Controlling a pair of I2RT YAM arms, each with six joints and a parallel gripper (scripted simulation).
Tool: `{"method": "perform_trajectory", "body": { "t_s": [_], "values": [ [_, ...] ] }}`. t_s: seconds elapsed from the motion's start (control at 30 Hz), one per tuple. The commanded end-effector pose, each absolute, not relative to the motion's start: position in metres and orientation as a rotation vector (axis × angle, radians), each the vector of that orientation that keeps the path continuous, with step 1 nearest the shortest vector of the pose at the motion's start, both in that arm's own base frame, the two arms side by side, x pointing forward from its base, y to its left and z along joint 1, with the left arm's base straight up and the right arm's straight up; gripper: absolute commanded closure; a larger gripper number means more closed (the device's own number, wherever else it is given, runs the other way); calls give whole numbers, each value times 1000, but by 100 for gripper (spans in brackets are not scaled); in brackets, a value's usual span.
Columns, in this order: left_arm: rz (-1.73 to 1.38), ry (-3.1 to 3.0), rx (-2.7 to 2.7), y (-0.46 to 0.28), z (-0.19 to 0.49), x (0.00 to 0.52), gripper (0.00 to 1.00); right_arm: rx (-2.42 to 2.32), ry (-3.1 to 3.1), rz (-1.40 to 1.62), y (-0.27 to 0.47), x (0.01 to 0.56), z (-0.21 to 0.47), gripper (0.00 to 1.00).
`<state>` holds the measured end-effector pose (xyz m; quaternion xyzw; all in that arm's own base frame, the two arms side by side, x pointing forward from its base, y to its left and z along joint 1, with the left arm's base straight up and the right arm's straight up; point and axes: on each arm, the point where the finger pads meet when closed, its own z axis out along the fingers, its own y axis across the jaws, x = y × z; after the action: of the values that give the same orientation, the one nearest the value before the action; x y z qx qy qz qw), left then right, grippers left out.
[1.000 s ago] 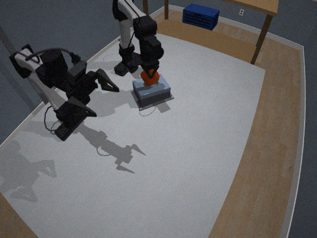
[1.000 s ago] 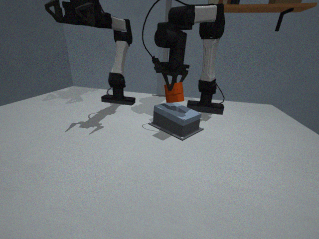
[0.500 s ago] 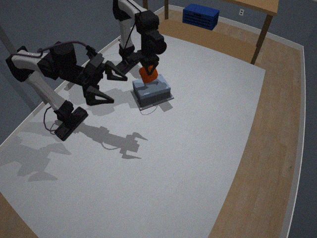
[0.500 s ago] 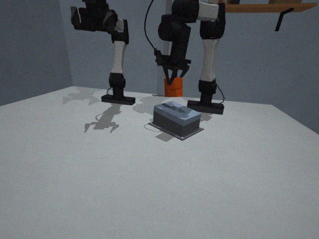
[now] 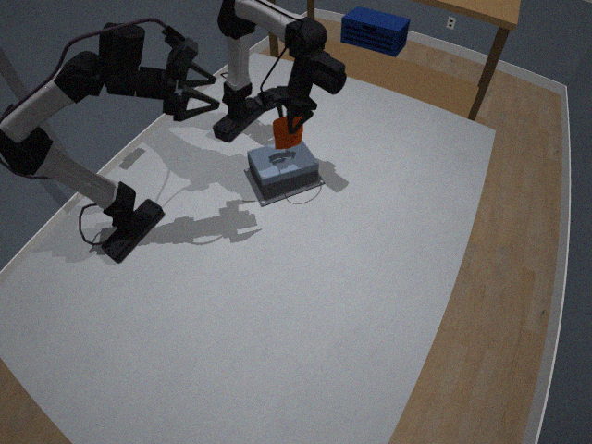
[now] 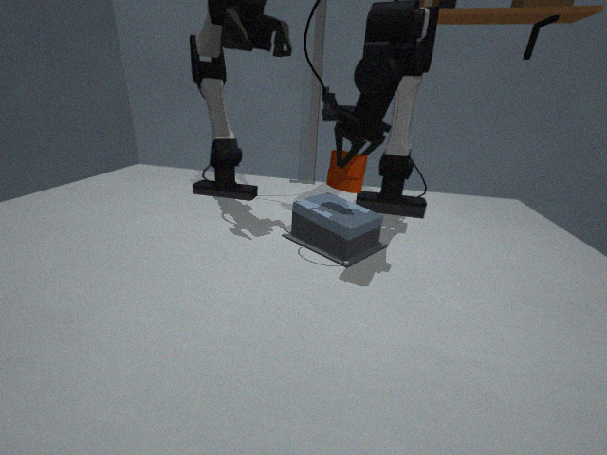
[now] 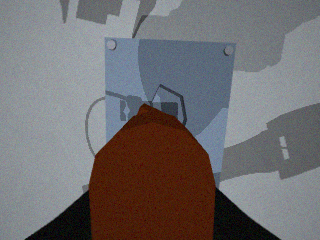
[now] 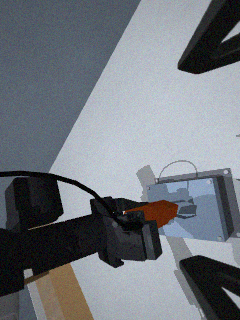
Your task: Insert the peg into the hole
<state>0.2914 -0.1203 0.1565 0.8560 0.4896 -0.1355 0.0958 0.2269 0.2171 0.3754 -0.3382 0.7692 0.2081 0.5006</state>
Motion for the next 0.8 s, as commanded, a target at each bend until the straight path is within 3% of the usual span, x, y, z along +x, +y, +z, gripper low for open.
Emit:
{"method": "perform_trajectory", "body": {
  "t_s": [0.0, 0.3, 0.77],
  "values": [
    [-510, 1403, 2539, -125, 154, 280, 60, -900, 2007, 487, 210, 188, 365, 0],
    [-511, 1401, 2542, -125, 153, 280, 60, -1042, 1984, 547, 219, 148, 373, 0],
    [-452, 1311, 2524, -139, 133, 279, 60, -1056, 1953, 571, 223, 143, 380, 0]
  ]
}}
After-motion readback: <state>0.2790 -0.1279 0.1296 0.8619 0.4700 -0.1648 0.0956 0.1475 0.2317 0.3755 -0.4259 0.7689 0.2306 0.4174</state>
